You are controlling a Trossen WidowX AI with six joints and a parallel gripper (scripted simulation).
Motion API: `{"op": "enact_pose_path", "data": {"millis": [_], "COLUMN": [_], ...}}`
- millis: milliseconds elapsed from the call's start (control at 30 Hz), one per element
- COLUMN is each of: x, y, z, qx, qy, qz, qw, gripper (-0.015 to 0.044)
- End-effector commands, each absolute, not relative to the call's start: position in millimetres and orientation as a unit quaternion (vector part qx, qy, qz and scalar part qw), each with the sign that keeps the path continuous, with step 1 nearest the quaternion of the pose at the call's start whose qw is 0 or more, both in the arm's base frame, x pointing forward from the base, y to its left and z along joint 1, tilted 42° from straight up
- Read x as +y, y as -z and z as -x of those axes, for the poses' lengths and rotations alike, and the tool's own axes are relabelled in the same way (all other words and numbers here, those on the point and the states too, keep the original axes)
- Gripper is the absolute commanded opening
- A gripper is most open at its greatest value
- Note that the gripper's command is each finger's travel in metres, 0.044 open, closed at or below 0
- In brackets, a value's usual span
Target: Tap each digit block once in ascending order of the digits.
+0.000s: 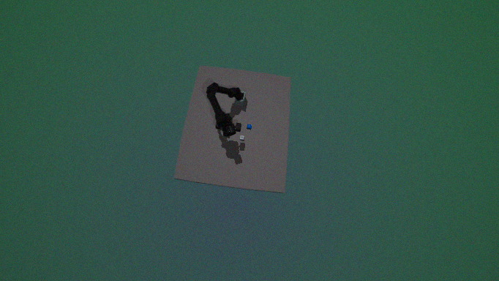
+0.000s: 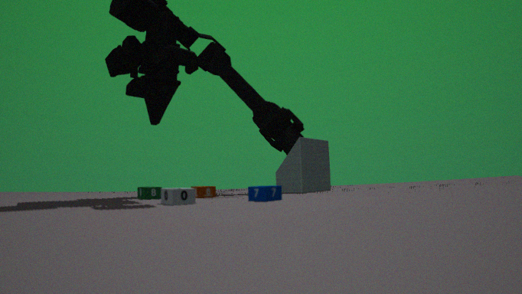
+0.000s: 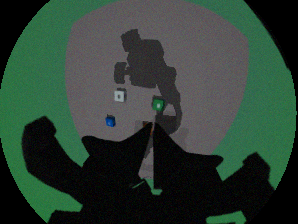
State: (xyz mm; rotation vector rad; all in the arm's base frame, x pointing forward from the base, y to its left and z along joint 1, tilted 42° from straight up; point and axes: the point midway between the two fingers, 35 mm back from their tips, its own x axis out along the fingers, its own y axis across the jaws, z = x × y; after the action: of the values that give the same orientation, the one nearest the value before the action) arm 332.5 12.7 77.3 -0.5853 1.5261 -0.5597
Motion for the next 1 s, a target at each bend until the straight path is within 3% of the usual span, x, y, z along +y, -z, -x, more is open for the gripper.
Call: {"op": "enact_pose_path", "data": {"millis": [0, 133, 967], "x": [-4.5, -41.6, -63.7], "y": [-64.6, -25.3, -1.6], "z": [-335.6, -332.5, -331.4], "qx": [0.67, 0.67, 0.669], "qy": [0.245, 0.247, 0.247], "qz": [0.261, 0.262, 0.263], "qw": [0.65, 0.65, 0.649], "gripper": [0.002, 0.002, 0.002]}}
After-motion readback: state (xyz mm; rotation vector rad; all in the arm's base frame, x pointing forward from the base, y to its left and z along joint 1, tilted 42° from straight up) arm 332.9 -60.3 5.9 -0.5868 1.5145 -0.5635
